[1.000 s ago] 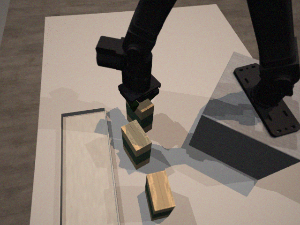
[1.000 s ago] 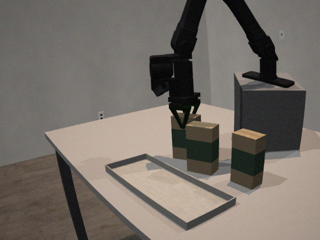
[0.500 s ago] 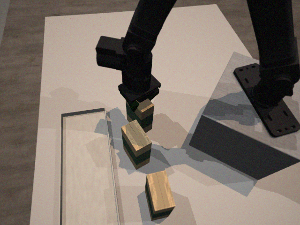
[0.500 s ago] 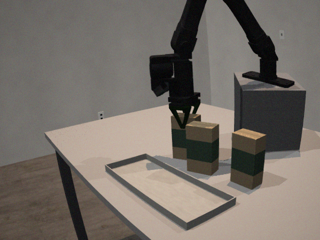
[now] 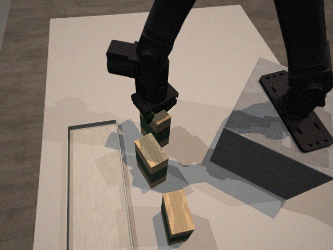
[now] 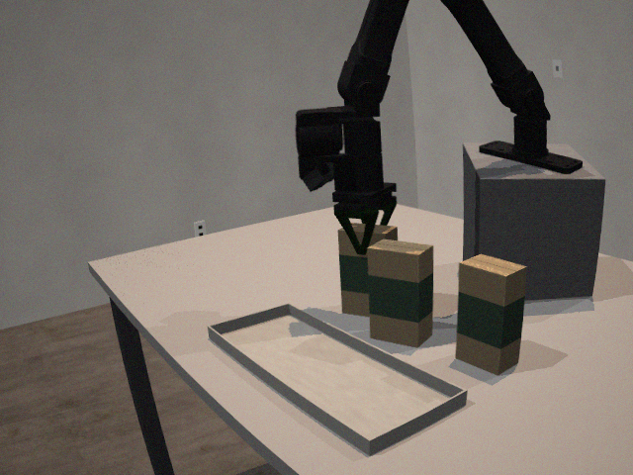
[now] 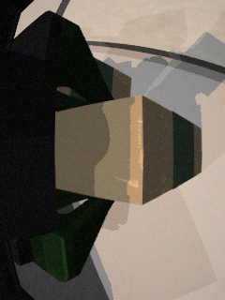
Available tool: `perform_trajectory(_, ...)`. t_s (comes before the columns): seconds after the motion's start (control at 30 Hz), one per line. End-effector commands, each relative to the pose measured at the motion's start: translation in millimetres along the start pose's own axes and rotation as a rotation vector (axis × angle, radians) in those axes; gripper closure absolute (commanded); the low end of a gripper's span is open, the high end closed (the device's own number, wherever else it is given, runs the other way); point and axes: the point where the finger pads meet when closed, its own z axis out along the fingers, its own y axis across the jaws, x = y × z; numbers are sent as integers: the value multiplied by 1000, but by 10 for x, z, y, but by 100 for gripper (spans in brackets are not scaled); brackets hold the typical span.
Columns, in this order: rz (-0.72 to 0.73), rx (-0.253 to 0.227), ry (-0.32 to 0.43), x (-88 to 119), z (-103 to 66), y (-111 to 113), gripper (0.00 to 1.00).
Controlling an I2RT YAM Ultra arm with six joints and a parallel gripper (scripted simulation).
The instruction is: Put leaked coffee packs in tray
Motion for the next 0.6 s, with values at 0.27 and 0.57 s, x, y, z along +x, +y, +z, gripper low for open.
perform_trajectory(0.27, 2, 3, -1, 18, -7, -10, 78)
perform_trajectory(0.57, 1, 3, -1, 18, -7, -10, 24)
